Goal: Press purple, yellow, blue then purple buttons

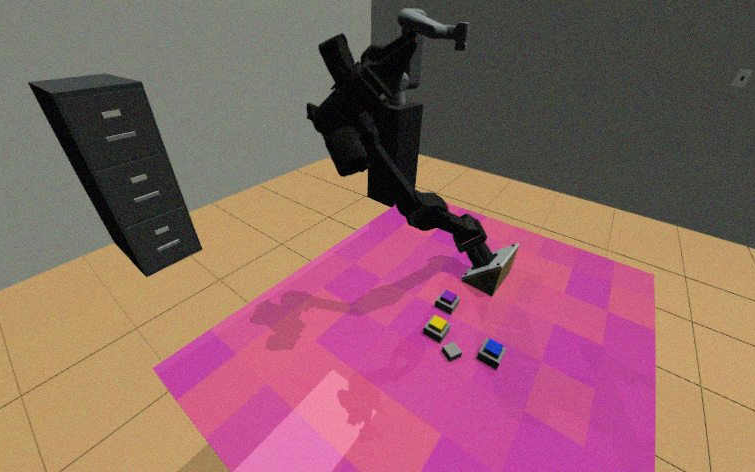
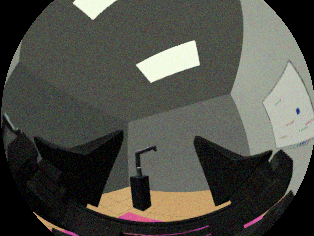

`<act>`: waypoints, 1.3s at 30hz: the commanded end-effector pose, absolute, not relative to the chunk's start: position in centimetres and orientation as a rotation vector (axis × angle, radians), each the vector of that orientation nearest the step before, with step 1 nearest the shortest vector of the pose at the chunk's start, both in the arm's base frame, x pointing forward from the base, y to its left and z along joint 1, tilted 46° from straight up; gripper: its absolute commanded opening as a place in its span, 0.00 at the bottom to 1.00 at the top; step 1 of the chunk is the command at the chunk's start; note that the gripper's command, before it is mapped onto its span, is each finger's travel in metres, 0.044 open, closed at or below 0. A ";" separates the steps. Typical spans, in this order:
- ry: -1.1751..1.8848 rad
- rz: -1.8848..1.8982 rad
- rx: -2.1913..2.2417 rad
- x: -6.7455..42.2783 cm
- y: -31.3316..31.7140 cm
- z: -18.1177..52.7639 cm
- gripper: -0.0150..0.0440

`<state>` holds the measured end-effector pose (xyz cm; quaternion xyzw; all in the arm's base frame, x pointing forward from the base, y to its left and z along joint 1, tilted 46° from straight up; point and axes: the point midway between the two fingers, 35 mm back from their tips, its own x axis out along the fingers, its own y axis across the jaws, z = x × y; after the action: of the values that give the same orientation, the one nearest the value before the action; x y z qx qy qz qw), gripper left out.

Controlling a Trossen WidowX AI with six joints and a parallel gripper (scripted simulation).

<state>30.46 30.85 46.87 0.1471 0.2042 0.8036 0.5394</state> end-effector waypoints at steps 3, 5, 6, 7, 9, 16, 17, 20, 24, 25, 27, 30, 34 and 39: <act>0.394 1.933 0.327 27.4 31.5 49.9 0.93; 0.360 1.998 0.318 23.7 32.4 51.8 0.93; 0.352 2.015 0.316 22.8 32.6 52.3 0.93; 0.342 2.037 0.315 21.6 32.8 52.9 0.93; 0.318 2.091 0.314 18.7 33.1 54.3 0.93; 0.215 2.326 0.336 7.0 31.6 59.3 0.93; 0.199 2.362 0.343 5.4 30.9 60.0 0.93; 0.155 2.472 0.368 0.8 28.6 61.7 0.93; 0.097 2.620 0.409 -4.4 24.6 63.7 0.93; 0.083 2.658 0.421 -5.6 23.4 64.1 0.93; 0.055 2.736 0.446 -7.7 20.8 64.8 0.93; 0.011 2.857 0.488 -10.4 16.5 65.7 0.93; -0.047 3.026 0.550 -12.9 10.1 66.4 0.93; -0.126 3.246 0.634 -13.9 1.4 66.3 0.93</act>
<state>-13.58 7.34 66.45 0.1825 -0.0165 0.9830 -0.0135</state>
